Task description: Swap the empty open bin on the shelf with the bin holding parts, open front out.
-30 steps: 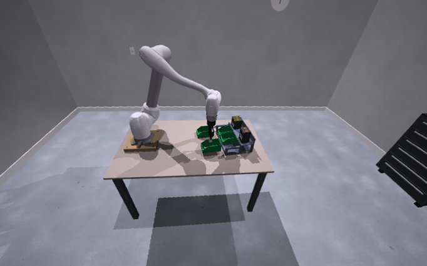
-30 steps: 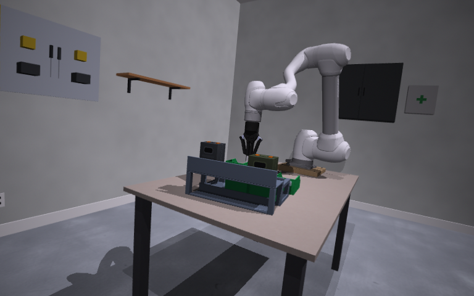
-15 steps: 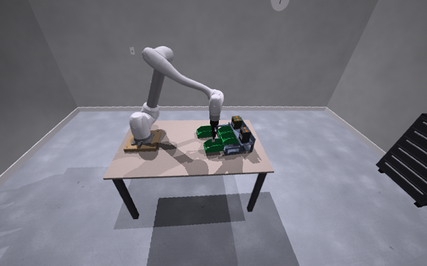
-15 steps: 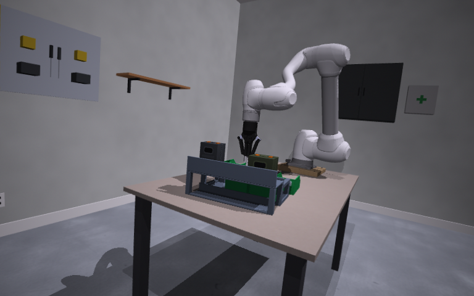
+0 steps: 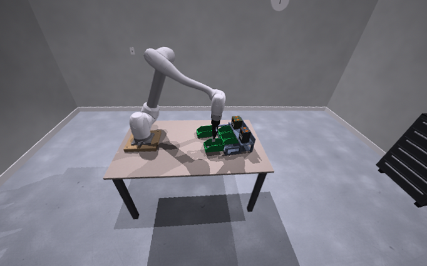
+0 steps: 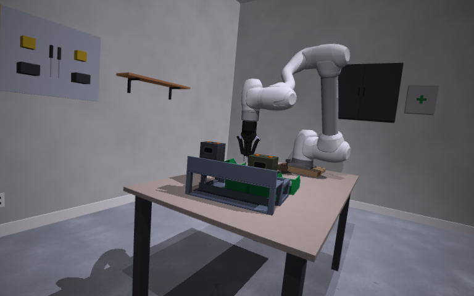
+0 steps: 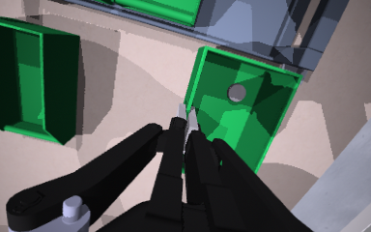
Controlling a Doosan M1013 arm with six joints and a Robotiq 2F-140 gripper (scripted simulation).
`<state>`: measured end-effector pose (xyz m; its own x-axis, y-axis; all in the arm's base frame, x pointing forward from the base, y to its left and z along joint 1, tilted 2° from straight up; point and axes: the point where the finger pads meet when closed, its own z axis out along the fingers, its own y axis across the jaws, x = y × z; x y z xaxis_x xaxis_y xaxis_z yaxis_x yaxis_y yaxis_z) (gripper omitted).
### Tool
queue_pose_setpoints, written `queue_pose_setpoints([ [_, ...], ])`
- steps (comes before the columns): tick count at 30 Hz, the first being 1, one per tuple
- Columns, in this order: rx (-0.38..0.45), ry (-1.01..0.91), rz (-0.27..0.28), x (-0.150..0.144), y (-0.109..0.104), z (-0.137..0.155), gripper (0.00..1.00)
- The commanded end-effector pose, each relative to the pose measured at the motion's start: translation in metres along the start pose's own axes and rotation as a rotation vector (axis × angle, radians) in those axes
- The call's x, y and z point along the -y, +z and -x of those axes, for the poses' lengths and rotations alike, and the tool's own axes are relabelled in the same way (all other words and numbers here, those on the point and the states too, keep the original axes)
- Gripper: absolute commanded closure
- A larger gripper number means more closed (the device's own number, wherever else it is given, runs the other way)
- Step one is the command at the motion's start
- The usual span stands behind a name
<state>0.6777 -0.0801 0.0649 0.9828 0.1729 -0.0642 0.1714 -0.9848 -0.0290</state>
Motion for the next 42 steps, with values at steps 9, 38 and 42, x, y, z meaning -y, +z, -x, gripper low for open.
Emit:
queue_pose_setpoints([
  [9, 0.197, 0.000, 0.000, 0.0001, -0.0098, -0.0093, 0.90],
  [38, 0.250, 0.000, 0.001, 0.0001, -0.0125, -0.0121, 0.90],
  [42, 0.250, 0.000, 0.001, 0.0001, -0.0125, -0.0123, 0.90],
])
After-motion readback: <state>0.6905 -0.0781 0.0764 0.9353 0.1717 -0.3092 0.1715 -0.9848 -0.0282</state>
